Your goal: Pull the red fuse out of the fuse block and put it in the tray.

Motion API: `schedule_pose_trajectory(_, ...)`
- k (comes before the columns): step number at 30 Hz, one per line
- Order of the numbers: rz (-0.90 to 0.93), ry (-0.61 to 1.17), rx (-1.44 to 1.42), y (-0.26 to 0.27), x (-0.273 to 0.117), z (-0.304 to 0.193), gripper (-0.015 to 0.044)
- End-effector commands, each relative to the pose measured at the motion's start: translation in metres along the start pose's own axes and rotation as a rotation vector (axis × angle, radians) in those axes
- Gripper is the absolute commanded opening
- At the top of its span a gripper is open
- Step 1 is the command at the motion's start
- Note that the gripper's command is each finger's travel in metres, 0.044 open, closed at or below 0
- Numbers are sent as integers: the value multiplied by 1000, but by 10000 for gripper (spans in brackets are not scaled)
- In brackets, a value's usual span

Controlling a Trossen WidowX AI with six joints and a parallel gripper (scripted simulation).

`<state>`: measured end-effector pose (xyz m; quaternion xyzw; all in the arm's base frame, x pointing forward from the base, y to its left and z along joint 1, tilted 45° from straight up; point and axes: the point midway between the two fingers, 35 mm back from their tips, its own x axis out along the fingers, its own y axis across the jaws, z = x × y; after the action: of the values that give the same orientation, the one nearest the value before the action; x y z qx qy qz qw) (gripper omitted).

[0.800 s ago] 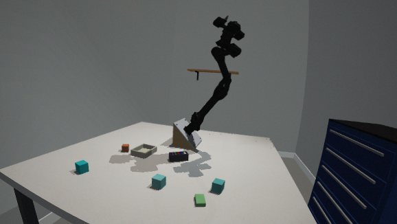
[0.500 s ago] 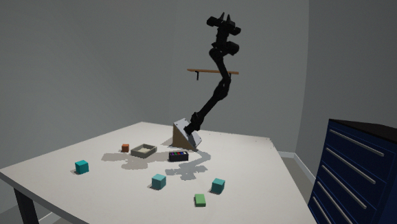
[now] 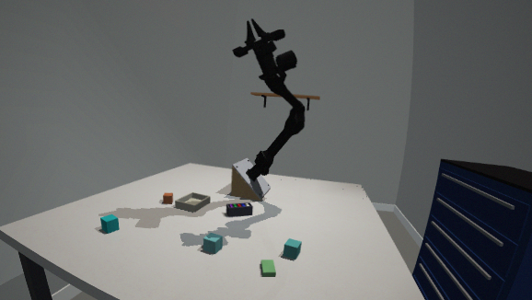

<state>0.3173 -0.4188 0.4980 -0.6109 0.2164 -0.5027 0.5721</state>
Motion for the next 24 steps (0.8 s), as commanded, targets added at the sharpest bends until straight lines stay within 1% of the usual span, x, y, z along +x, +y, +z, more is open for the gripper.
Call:
schedule_pose_trajectory(1, 213, -106, 11, 67, -11, 27, 61)
schedule_pose_trajectory(6, 479, -225, 37, 143, -41, 57, 61)
schedule_pose_trajectory(11, 755, -324, 74, 210, -90, 81, 61)
schedule_pose_trajectory(18, 1160, -423, 143, 285, -181, 104, 61)
schedule_pose_trajectory(24, 1529, -455, 213, 325, -274, 112, 61)
